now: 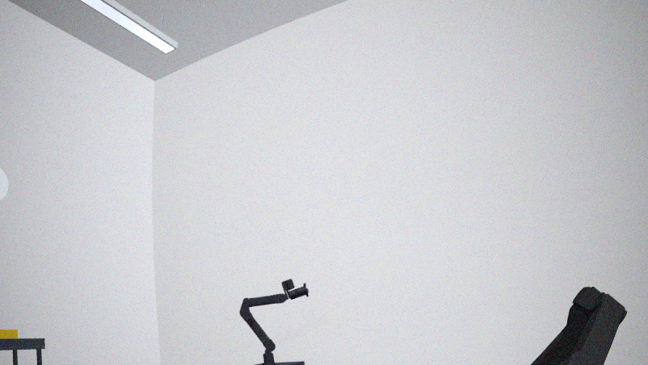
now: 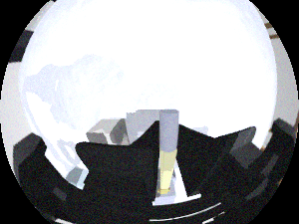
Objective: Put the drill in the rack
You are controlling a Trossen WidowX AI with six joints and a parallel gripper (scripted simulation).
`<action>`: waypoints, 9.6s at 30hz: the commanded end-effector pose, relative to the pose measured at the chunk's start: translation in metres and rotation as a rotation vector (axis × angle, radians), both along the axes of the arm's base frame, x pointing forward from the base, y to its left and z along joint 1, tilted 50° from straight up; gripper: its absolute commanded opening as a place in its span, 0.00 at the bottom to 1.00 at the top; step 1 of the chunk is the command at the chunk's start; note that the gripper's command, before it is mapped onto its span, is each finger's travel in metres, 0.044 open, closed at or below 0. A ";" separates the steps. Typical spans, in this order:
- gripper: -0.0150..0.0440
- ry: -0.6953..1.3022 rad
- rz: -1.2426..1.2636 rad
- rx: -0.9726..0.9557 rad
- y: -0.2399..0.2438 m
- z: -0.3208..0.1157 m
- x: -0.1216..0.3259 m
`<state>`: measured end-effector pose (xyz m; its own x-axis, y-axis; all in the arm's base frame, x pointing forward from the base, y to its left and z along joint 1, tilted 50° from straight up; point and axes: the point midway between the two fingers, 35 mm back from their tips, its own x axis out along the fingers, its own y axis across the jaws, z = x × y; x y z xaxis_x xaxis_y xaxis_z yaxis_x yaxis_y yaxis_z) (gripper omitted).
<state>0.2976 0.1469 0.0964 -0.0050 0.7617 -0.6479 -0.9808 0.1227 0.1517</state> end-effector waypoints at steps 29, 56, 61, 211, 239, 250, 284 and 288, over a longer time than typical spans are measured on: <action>0.25 -0.007 0.002 -0.001 -0.016 0.008 -0.002; 0.25 -0.007 0.002 -0.001 -0.025 0.014 -0.001; 0.25 -0.007 0.002 -0.001 -0.026 0.015 -0.001; 0.25 -0.005 0.002 0.002 0.029 0.006 -0.069; 0.25 -0.005 0.002 0.002 0.029 0.007 -0.069; 0.25 -0.005 0.002 0.002 0.028 0.007 -0.069; 0.25 -0.005 0.002 0.002 0.028 0.007 -0.069; 0.25 -0.005 0.002 0.002 0.028 0.007 -0.069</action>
<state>0.2315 0.1794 0.1093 -0.0001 0.7781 -0.6281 -0.9840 0.1120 0.1388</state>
